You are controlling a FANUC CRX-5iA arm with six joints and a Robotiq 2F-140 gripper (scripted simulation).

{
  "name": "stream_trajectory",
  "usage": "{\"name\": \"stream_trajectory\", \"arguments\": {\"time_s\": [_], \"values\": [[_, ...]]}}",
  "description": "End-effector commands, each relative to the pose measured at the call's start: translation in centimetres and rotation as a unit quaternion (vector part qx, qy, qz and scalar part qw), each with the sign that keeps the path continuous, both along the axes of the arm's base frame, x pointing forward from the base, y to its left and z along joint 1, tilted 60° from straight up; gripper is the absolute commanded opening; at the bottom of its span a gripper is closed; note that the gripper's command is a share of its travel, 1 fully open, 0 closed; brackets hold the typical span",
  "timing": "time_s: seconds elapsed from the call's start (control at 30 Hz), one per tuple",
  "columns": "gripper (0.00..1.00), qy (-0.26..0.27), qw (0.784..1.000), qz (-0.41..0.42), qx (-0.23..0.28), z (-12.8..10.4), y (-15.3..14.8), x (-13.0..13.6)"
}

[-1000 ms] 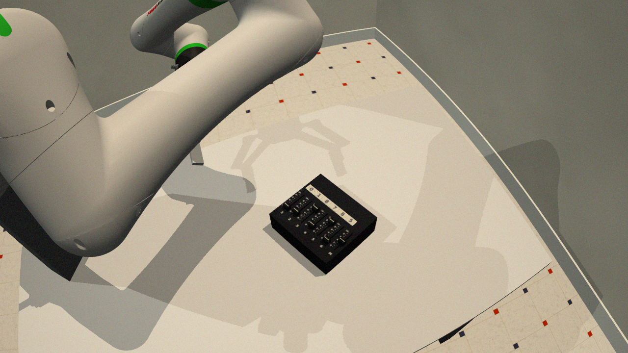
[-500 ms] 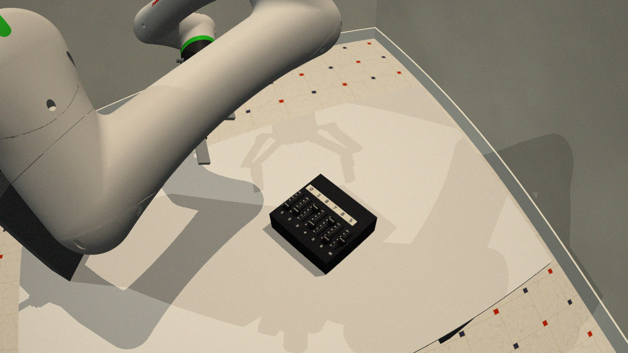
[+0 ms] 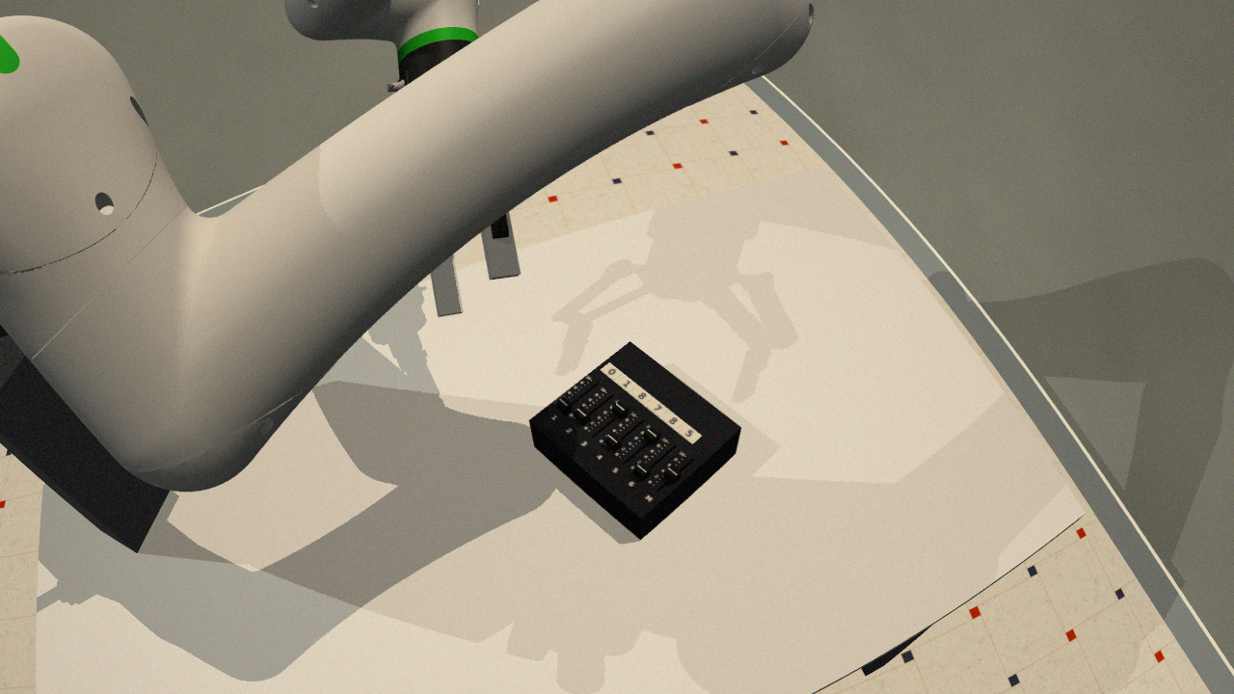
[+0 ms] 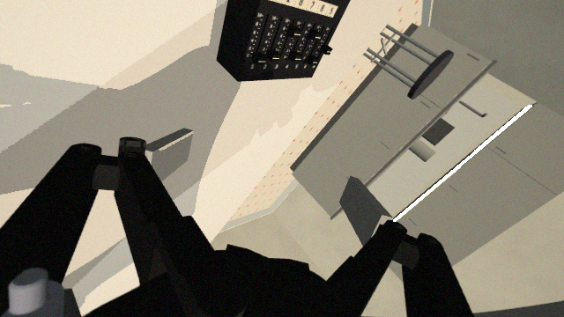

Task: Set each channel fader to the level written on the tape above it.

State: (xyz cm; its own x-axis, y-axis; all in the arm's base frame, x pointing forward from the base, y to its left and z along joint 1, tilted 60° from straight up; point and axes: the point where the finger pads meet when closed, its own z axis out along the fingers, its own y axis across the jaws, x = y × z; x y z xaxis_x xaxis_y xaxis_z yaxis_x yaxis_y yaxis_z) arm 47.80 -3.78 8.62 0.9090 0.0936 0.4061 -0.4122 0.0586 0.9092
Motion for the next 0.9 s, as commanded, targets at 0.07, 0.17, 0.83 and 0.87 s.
{"name": "stream_trajectory", "arguments": {"time_s": [0.07,0.17,0.83,0.87], "values": [[1.00,-0.015,0.993,0.076,0.085,3.1,-1.4,1.3],[1.00,-0.015,0.993,0.076,0.085,3.1,-1.4,1.3],[1.00,-0.052,0.935,0.228,0.266,9.8,-4.6,3.7],[1.00,-0.055,0.927,0.241,0.282,10.4,-4.9,3.9]]}}
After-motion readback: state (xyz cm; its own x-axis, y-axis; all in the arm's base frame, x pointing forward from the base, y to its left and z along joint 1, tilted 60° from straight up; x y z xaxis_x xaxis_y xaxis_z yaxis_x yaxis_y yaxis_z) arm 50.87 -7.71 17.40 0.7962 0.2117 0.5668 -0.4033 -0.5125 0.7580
